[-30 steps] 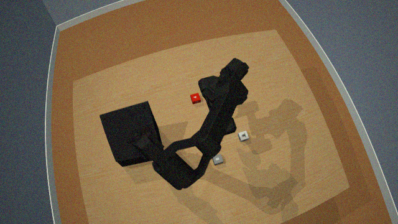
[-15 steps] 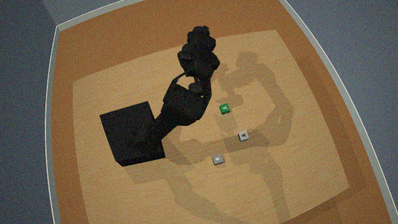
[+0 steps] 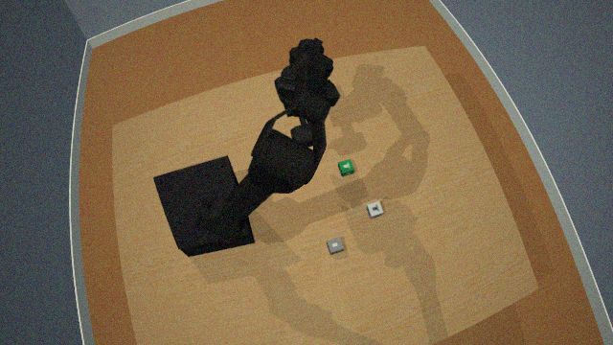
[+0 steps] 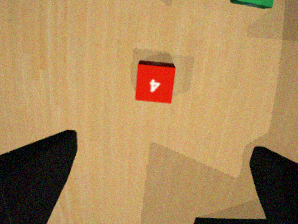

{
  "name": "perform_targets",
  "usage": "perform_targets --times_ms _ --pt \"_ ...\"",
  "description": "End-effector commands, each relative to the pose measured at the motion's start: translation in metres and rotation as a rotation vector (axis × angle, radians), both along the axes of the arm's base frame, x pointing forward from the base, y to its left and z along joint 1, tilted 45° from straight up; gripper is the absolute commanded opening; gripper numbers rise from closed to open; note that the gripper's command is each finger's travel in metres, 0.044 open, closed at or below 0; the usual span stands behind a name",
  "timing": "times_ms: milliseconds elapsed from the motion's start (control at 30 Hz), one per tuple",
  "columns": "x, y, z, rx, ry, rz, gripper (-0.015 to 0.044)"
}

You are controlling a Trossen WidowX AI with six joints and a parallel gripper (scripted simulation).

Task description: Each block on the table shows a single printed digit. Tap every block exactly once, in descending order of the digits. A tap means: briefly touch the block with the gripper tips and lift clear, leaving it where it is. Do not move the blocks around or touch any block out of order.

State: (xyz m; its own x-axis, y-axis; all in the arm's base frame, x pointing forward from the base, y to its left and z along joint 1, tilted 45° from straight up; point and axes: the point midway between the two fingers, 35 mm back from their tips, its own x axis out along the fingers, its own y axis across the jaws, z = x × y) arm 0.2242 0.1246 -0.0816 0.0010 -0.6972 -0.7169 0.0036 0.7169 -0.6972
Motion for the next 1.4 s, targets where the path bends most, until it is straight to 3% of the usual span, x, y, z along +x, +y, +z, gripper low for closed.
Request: perform_targets --times_ms 0,300,1133,1367 --pt "0.000 0.001 0.000 0.005 -0.003 -0.006 0.0400" --pt "0.099 -0.053 0.052 0.002 -0.007 -0.006 0.0400" --pt "0.101 -0.056 0.055 0.001 -0.007 -0.006 0.0400" --pt "0.119 -0.118 0.115 0.022 -0.012 -0.013 0.0400"
